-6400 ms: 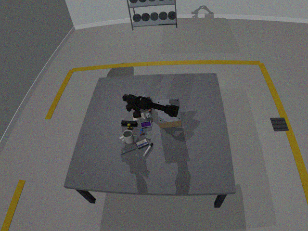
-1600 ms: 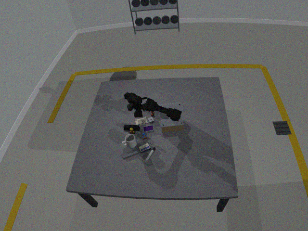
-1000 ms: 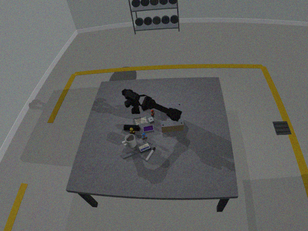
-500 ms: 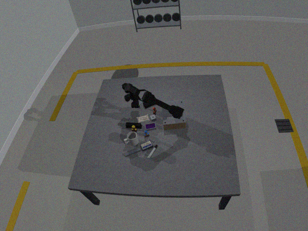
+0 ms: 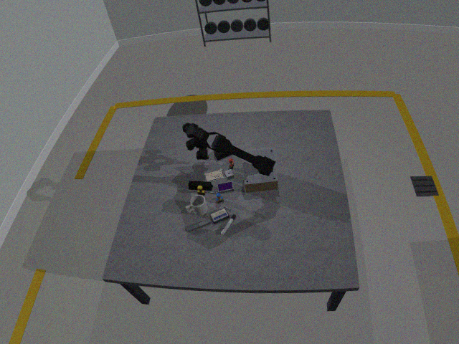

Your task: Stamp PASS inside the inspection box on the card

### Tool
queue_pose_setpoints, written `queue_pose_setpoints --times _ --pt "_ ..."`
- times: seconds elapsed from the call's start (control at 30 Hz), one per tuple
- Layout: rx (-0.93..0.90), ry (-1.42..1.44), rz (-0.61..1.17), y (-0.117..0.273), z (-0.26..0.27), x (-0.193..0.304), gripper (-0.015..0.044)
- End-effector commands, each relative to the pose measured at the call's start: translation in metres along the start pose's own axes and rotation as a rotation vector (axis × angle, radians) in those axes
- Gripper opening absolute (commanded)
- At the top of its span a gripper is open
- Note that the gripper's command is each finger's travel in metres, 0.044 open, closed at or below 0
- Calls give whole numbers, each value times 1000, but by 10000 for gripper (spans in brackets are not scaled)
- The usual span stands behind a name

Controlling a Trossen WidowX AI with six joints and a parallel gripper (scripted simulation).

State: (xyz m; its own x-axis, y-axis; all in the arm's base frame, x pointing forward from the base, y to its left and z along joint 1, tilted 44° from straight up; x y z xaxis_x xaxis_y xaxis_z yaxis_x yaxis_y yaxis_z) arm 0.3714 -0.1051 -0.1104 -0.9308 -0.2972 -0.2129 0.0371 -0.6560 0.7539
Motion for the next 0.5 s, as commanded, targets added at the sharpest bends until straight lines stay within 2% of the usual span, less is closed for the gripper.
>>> queue_pose_setpoints --times 0.0,0.47 --pt "-8 -5 3 -11 1 1 0" --pt "-9 -5 3 -34 2 1 0"
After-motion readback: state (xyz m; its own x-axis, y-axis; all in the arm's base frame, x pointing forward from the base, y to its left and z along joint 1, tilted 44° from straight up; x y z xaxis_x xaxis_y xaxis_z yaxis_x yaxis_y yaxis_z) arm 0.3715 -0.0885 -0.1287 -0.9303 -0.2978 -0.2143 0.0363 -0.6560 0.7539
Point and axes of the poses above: the point midway between the two fingers, 35 mm back from their tips, its own y axis back along the fingers, its own z axis across the jaws, x = y × z, the point moved 3 cm from there along y, back along the fingers, and after that the axes turned 15 degrees about y, right-handed, at the moved point
